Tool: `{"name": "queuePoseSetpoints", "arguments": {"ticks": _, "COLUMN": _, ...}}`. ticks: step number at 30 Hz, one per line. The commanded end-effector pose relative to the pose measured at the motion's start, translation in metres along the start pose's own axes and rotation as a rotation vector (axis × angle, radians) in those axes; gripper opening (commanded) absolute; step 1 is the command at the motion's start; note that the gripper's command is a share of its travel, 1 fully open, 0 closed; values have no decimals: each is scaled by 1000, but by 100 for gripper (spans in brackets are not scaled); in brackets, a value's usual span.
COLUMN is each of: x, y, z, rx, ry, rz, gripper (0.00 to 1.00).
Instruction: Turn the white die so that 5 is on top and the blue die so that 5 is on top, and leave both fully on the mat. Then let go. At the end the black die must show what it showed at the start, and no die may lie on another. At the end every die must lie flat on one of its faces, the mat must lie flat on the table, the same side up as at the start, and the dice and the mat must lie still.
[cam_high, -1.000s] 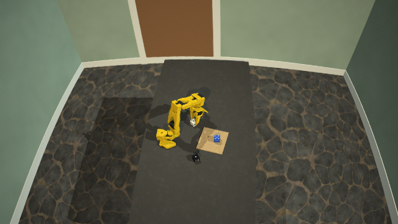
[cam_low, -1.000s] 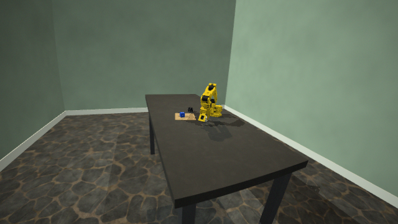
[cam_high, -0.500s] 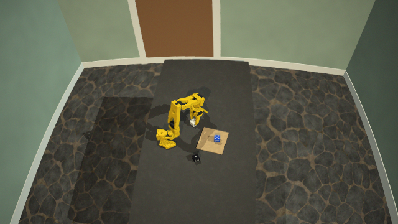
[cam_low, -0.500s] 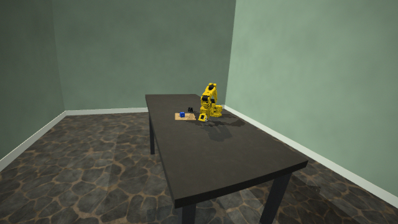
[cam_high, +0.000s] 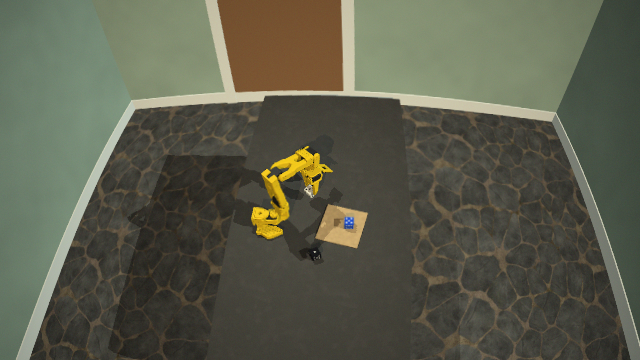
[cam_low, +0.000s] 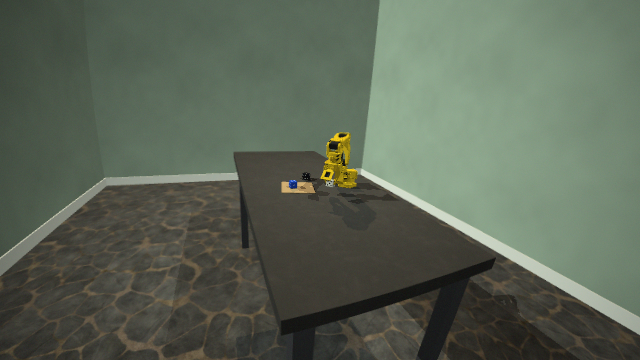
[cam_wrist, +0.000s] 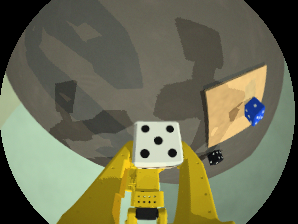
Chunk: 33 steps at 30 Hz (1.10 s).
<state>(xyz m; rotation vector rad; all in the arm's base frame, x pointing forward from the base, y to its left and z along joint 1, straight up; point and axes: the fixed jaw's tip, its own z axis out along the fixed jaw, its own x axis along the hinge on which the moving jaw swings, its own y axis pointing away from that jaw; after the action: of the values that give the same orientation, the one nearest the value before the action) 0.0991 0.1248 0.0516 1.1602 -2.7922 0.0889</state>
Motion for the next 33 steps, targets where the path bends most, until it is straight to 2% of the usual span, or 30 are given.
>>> {"name": "queuePoseSetpoints", "arguments": {"ticks": 1, "x": -3, "y": 2, "z": -16, "rx": -10, "ry": -130, "rz": 2, "gripper": 0}}
{"name": "queuePoseSetpoints", "arguments": {"ticks": 6, "x": -1, "y": 2, "z": -19, "rx": -12, "ry": -163, "rz": 2, "gripper": 0}}
{"name": "queuePoseSetpoints", "arguments": {"ticks": 28, "x": -1, "y": 2, "z": -19, "rx": -12, "ry": -164, "rz": 2, "gripper": 0}}
{"name": "queuePoseSetpoints", "arguments": {"ticks": 33, "x": -3, "y": 2, "z": -19, "rx": -14, "ry": -187, "rz": 3, "gripper": 0}}
